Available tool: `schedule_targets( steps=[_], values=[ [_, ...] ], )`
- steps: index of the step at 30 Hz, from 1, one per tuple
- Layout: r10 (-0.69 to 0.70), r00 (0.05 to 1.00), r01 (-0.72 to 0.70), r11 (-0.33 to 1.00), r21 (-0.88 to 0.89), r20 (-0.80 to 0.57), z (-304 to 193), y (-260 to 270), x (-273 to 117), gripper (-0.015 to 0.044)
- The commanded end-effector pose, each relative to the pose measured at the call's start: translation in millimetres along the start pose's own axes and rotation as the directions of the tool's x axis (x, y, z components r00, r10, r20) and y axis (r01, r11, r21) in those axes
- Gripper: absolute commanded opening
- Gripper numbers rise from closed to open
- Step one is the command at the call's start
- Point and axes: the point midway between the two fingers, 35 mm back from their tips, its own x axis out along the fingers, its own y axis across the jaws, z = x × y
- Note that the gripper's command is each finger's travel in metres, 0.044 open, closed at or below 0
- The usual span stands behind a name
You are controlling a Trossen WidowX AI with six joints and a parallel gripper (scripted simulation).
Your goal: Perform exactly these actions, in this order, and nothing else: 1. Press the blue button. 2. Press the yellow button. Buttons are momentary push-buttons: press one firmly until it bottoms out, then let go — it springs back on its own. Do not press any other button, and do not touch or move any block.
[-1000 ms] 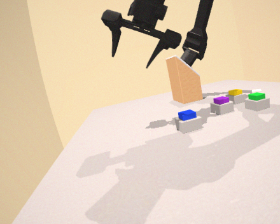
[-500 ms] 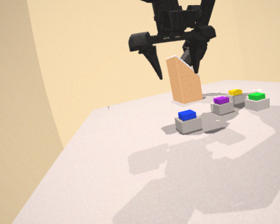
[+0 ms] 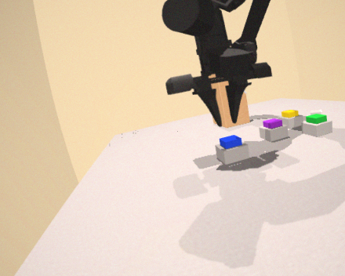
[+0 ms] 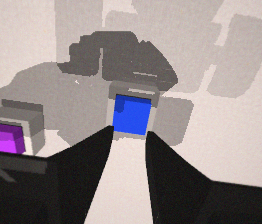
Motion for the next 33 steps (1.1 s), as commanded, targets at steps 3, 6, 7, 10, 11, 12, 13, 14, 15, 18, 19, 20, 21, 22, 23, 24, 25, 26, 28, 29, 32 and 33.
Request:
schedule_targets(
  steps=[3,6,7,10,11,12,13,14,15,18,19,20,21,22,23,24,25,26,28,29,32,33],
  values=[
    [0.003,1.000,-0.003,1.000,0.002,0.006,1,0,0,0.0020],
    [0.003,1.000,-0.003,1.000,0.002,0.006,1,0,0,0.0020],
    [0.003,1.000,-0.003,1.000,0.002,0.006,1,0,1,0.0020],
    [0.003,1.000,-0.003,1.000,0.002,0.006,1,0,6,0.0020],
    [0.003,1.000,-0.003,1.000,0.002,0.006,1,0,7,0.0020],
    [0.003,1.000,-0.003,1.000,0.002,0.006,1,0,9,0.0020],
    [0.003,1.000,-0.003,1.000,0.002,0.006,1,0,11,0.0020],
    [0.003,1.000,-0.003,1.000,0.002,0.006,1,0,12,0.0020],
    [0.003,1.000,-0.003,1.000,0.002,0.006,1,0,14,0.0020],
    [0.003,1.000,-0.003,1.000,0.002,0.006,1,0,19,0.0020],
    [0.003,1.000,-0.003,1.000,0.002,0.006,1,0,21,0.0020],
    [0.003,1.000,-0.003,1.000,0.002,0.006,1,1,22,0.0020],
    [0.003,1.000,-0.003,1.000,0.002,0.006,1,1,24,0.0020],
    [0.004,1.000,-0.004,1.000,0.002,0.006,1,1,26,0.0020],
    [0.004,1.000,-0.004,1.000,0.002,0.006,1,1,27,0.0020],
    [0.004,1.000,-0.004,1.000,0.002,0.006,1,1,29,0.0020],
    [0.004,1.000,-0.004,1.000,0.002,0.006,1,1,30,0.0020],
    [0.004,1.000,-0.004,1.000,0.002,0.006,1,1,32,0.0020],
    [0.004,1.000,-0.004,1.000,0.002,0.006,1,1,33,0.0020],
    [0.004,1.000,-0.004,1.000,0.002,0.006,1,1,33,0.0020],
    [0.004,1.000,-0.004,1.000,0.002,0.006,1,1,33,0.0020],
    [0.004,1.000,-0.004,1.000,0.002,0.006,1,1,33,0.0020]
  ],
)
